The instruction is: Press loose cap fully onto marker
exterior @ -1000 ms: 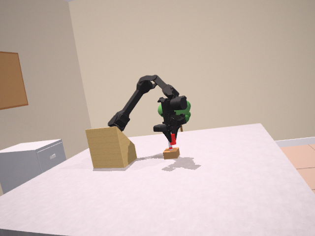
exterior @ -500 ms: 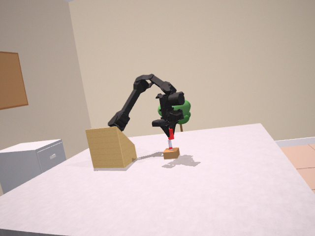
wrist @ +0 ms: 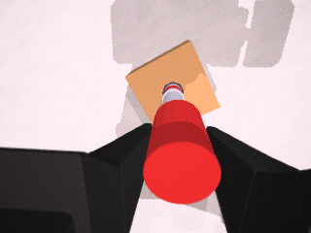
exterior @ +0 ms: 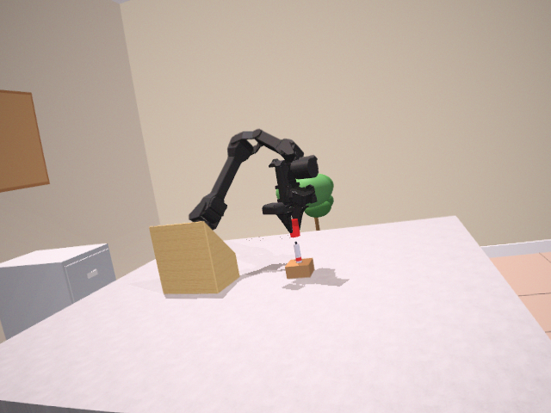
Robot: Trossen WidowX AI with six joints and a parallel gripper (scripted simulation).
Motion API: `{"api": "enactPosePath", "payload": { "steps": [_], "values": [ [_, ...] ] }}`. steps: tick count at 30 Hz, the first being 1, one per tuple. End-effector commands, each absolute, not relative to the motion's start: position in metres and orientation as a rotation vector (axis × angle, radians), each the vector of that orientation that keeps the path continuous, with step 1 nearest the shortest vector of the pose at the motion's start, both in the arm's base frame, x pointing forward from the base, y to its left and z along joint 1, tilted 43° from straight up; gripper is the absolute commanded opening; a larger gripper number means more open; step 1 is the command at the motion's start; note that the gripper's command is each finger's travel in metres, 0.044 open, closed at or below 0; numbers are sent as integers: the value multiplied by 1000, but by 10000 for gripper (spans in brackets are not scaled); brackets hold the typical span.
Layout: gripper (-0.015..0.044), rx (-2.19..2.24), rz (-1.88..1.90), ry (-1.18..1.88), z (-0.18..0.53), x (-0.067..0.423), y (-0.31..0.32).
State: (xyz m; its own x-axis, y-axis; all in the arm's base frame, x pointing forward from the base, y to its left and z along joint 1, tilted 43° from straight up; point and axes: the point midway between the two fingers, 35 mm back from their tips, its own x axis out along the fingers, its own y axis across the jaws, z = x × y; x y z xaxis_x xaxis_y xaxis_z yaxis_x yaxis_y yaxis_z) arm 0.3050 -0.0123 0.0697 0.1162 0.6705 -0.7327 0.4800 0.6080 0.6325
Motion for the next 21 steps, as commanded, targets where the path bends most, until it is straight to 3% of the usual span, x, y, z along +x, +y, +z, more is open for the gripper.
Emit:
{"api": "enactPosePath", "payload": {
  "steps": [1,21],
  "values": [
    [0,1015,179,1526,72,302,-10],
    [0,1015,179,1525,53,307,8]
  ]
}}
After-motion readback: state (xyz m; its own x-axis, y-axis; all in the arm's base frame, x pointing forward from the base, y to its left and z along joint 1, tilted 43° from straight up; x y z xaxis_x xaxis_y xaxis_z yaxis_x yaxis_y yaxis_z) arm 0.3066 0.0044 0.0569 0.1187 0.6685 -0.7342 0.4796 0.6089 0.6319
